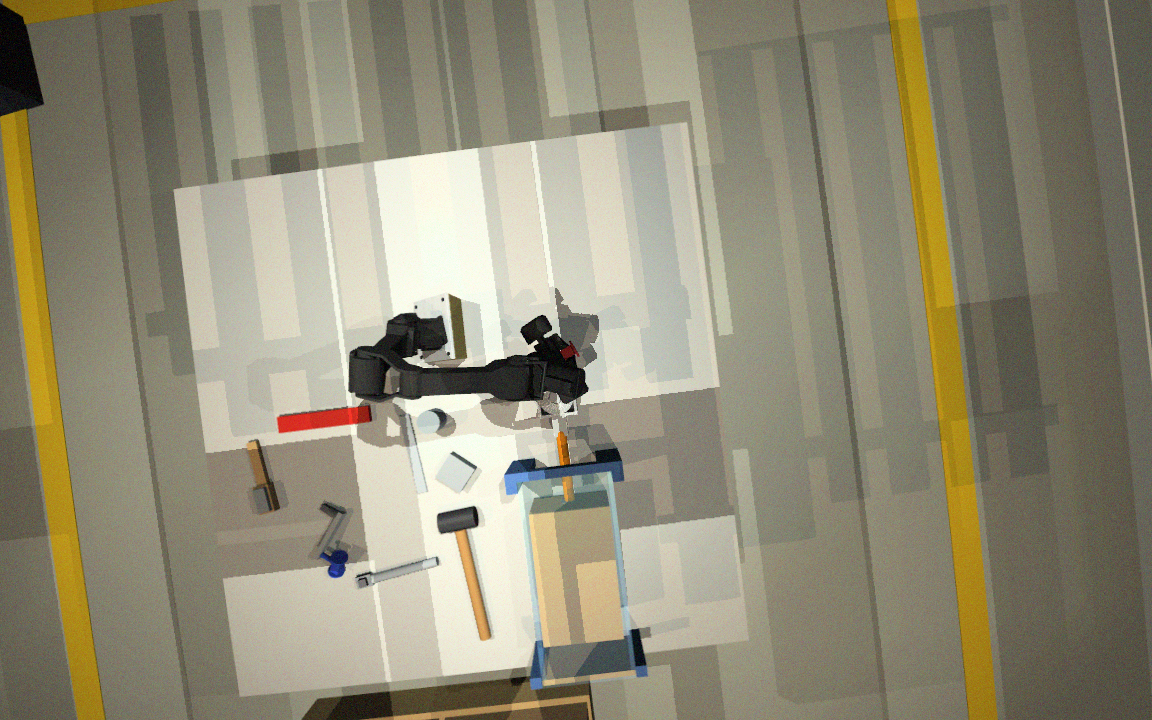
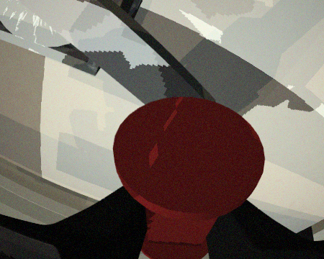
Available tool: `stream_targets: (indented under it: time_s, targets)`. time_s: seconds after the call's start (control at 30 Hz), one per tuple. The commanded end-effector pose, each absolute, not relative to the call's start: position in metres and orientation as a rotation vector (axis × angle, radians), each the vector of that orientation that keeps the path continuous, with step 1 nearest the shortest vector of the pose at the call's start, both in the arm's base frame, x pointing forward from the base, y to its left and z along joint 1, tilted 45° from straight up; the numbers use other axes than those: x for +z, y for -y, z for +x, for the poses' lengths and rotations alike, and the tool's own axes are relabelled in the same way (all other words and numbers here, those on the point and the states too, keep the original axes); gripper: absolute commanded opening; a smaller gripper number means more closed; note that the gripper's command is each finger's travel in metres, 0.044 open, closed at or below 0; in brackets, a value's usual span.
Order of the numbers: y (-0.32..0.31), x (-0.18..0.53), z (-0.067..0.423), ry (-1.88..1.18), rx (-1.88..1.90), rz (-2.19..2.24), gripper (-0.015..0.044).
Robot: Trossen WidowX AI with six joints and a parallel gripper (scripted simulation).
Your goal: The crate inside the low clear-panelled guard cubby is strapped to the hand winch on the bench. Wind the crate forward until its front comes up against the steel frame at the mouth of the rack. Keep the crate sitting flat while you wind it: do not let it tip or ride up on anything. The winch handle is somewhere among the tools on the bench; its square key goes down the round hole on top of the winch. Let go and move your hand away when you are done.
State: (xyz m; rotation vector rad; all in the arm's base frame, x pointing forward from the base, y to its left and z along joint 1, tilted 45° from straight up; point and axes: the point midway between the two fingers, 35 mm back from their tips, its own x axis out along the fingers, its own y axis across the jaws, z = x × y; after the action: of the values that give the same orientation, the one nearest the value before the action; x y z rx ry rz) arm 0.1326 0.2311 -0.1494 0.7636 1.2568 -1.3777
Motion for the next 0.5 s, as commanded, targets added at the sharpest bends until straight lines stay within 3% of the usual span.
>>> stream_targets:
  time_s: [0.0,0.47]
  targets:
    - [-0.22,-0.143,0.127,-1.24,-1.4,0.747,0.0]
    - [-0.208,-0.132,0.123,-1.24,-1.401,0.746,0.0]
